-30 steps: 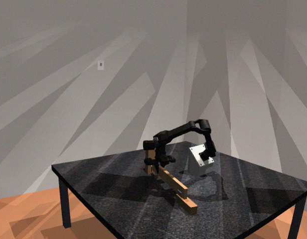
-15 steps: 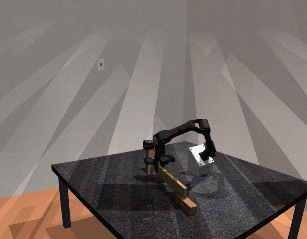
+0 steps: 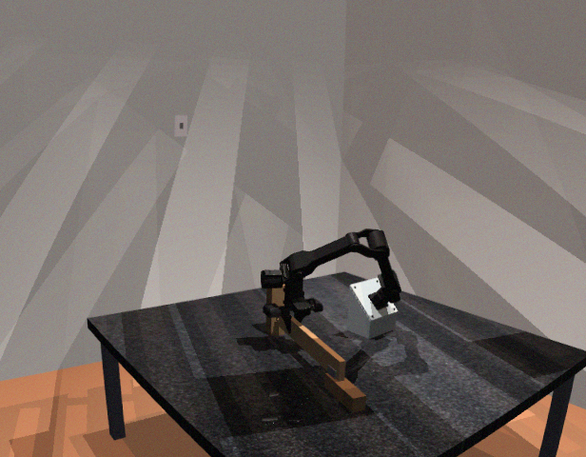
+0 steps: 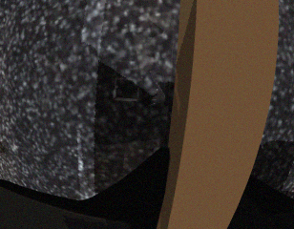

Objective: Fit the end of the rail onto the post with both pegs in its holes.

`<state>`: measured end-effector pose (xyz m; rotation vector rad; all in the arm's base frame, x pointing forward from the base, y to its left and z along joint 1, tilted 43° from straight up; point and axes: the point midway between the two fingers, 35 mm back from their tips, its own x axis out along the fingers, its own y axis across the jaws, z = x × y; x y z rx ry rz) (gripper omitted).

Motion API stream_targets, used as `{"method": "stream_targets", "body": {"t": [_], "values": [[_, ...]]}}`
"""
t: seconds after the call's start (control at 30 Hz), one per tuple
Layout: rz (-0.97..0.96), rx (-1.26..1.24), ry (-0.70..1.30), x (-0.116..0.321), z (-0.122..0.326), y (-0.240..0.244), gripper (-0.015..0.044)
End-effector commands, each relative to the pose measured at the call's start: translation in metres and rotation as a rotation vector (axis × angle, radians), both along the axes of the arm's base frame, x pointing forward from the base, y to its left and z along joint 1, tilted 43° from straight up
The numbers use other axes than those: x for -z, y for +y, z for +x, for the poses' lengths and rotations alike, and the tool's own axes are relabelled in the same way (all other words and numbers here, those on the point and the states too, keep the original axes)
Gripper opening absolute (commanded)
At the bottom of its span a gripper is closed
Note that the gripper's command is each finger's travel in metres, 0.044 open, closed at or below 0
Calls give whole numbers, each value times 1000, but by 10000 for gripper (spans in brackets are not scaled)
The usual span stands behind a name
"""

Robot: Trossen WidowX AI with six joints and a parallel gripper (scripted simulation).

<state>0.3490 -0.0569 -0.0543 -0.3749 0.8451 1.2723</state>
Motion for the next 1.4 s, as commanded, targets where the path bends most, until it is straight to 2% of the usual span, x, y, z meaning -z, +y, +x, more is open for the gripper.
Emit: {"method": "stream_targets", "body": {"t": [0.0, 1.37], "values": [[-3, 0, -7, 0, 1, -3, 0], [-3, 0, -7, 8, 0, -13, 0]]}}
